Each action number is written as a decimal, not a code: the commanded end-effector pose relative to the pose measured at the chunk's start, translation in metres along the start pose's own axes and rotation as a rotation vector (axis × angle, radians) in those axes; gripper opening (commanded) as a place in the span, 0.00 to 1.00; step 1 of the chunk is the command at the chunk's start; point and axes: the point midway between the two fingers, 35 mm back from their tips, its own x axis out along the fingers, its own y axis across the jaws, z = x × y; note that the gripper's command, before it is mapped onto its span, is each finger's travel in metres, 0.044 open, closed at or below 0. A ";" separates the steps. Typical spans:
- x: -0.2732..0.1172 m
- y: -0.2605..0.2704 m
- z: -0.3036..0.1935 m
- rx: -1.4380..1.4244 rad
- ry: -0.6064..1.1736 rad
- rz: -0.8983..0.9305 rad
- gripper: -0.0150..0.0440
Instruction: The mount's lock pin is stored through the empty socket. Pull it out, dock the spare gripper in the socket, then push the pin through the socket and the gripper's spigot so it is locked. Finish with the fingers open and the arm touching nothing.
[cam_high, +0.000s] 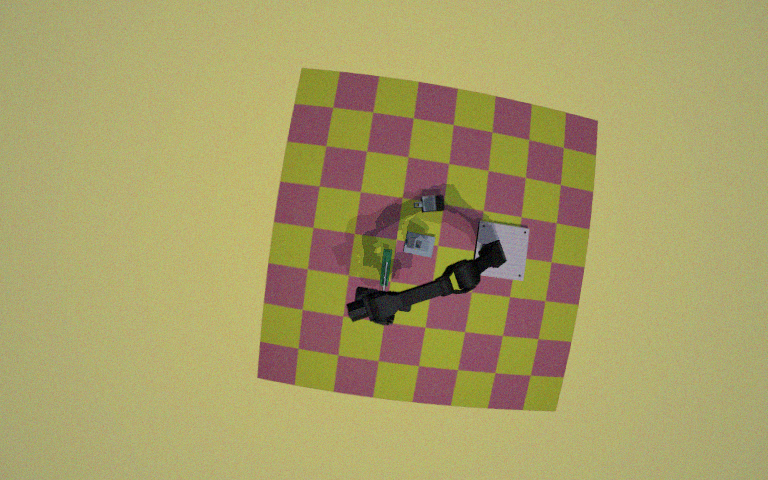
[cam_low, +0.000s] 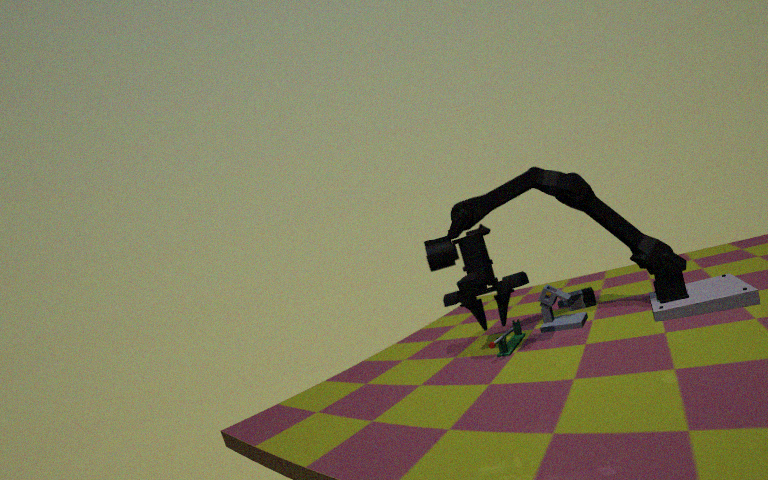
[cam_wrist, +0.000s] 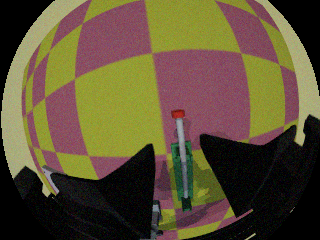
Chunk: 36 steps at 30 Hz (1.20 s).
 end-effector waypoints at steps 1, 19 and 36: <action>-0.010 0.001 0.001 0.000 0.000 0.000 0.59; -0.074 0.002 -0.055 -0.004 0.024 -0.079 0.56; -0.004 -0.004 -0.063 -0.004 0.024 -0.079 0.56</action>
